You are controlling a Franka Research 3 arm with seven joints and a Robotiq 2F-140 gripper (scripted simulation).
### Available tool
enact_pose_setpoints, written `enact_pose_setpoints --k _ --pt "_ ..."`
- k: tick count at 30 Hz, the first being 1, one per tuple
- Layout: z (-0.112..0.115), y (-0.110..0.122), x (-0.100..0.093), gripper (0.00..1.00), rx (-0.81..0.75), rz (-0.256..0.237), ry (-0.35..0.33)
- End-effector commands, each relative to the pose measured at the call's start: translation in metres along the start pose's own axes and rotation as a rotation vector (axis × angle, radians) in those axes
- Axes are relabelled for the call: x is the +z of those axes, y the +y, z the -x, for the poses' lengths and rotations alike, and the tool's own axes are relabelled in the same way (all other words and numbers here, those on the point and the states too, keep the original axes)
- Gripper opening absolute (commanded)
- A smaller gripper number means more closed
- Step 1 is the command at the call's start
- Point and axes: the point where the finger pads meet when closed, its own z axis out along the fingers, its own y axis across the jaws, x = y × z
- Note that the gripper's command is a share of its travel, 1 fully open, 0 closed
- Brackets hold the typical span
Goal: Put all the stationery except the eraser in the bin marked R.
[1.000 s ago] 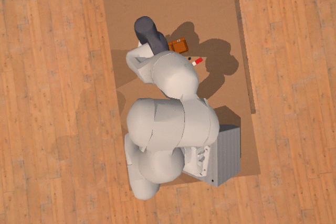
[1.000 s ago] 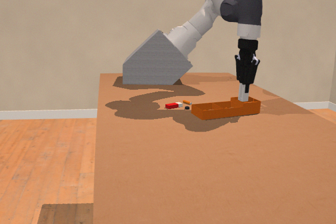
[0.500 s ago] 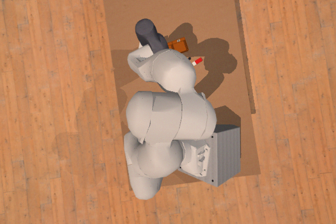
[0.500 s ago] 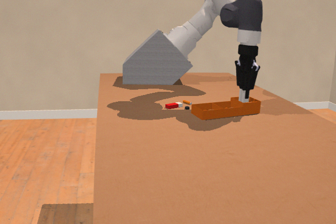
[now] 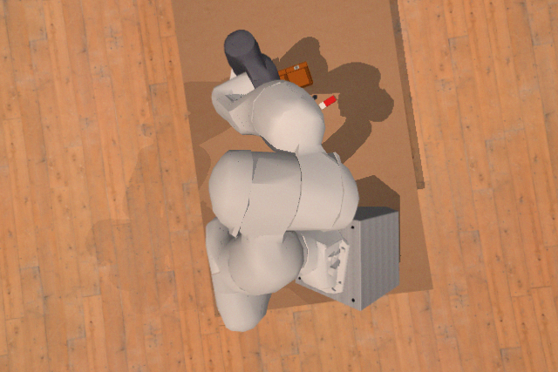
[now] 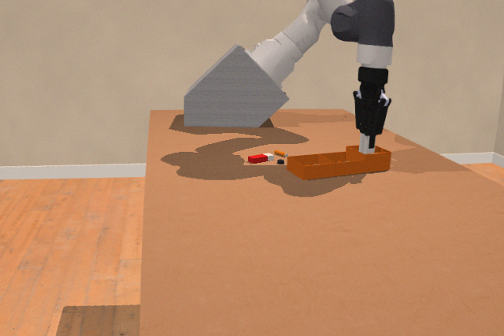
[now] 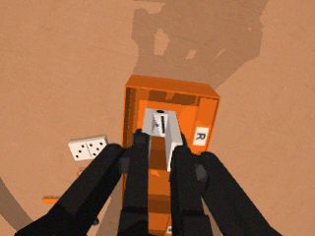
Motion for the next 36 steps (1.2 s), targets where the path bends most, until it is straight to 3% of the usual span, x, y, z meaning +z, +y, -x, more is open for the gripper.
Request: enact_pose_setpoints --k 1,17,36 --pt "0.0 0.002 0.0 0.18 0.01 0.005 0.003" --pt "0.0 0.002 0.0 0.18 0.01 0.005 0.003" --pt "0.0 0.002 -0.023 0.18 0.01 0.005 0.003"
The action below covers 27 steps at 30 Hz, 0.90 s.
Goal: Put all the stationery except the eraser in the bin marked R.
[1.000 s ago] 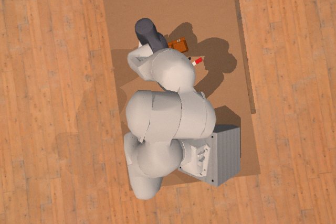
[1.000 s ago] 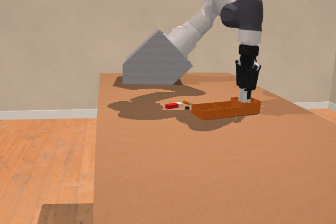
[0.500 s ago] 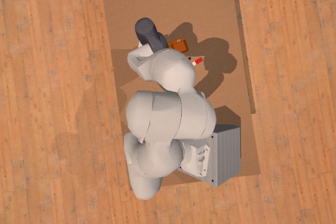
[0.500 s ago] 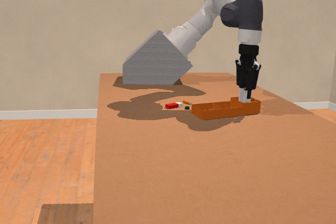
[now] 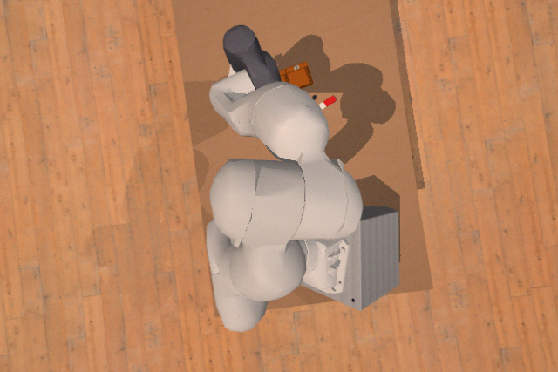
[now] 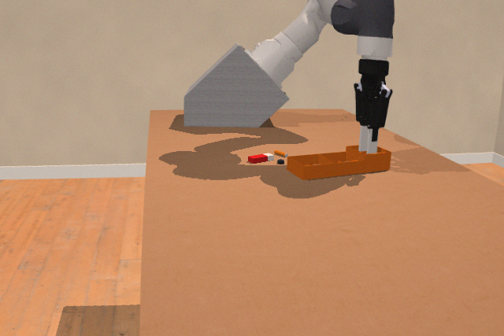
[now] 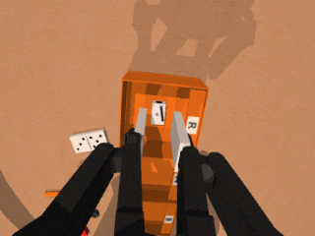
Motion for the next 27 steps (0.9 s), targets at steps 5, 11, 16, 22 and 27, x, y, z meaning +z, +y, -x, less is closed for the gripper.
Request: enact_pose_setpoints --k 5,11,16,22,27 --pt "-0.001 -0.004 -0.007 0.18 -0.005 -0.011 0.0" --pt "-0.001 -0.003 -0.01 0.18 -0.005 -0.011 0.0" --pt "-0.001 -0.003 -0.03 0.18 -0.005 -0.011 0.0" --pt "-0.001 -0.003 -0.031 0.18 -0.005 -0.011 0.0" --pt "-0.001 -0.003 -0.031 0.18 -0.005 -0.011 0.0"
